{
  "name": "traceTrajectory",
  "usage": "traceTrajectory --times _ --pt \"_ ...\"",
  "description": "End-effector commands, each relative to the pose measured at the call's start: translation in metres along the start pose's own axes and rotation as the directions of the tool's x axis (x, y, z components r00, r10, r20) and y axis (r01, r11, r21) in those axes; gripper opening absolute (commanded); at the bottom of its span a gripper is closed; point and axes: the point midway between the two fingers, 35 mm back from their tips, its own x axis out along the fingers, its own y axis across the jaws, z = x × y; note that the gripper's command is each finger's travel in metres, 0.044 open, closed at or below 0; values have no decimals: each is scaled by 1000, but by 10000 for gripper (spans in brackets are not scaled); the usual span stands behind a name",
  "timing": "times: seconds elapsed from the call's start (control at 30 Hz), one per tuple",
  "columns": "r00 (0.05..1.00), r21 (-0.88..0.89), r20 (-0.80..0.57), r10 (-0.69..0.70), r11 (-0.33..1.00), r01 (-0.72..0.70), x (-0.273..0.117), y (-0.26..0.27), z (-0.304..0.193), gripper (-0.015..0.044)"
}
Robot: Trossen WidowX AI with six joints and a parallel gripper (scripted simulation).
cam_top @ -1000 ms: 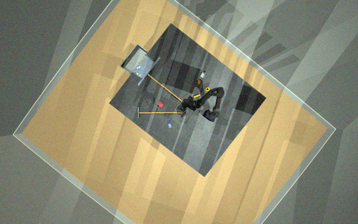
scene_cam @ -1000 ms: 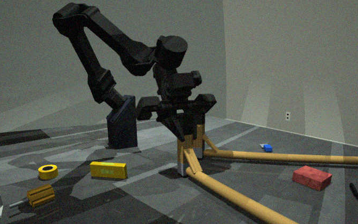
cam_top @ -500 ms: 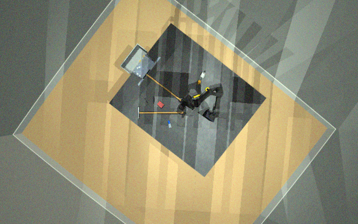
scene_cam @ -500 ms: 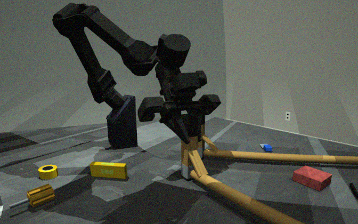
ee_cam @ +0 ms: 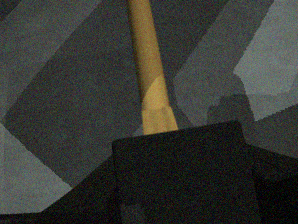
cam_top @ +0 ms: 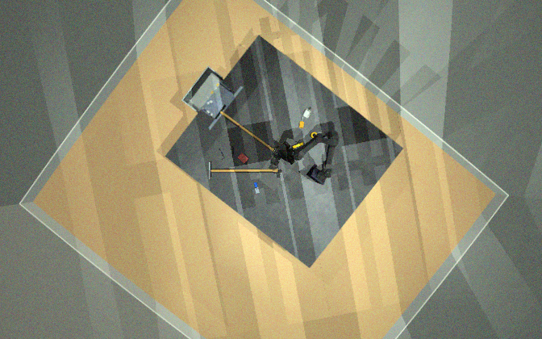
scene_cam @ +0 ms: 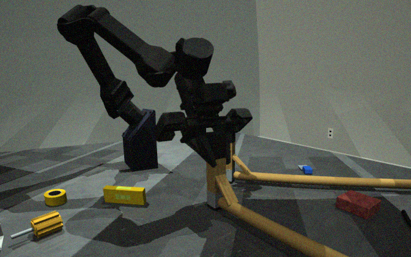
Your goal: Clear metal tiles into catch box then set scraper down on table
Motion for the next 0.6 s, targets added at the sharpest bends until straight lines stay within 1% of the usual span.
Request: traceTrajectory --times 0.0,0.57 --pt "1000 19 6 -16 1000 16 2 -9 5 0" --pt "1000 20 7 -16 1000 16 15 -3 24 0"
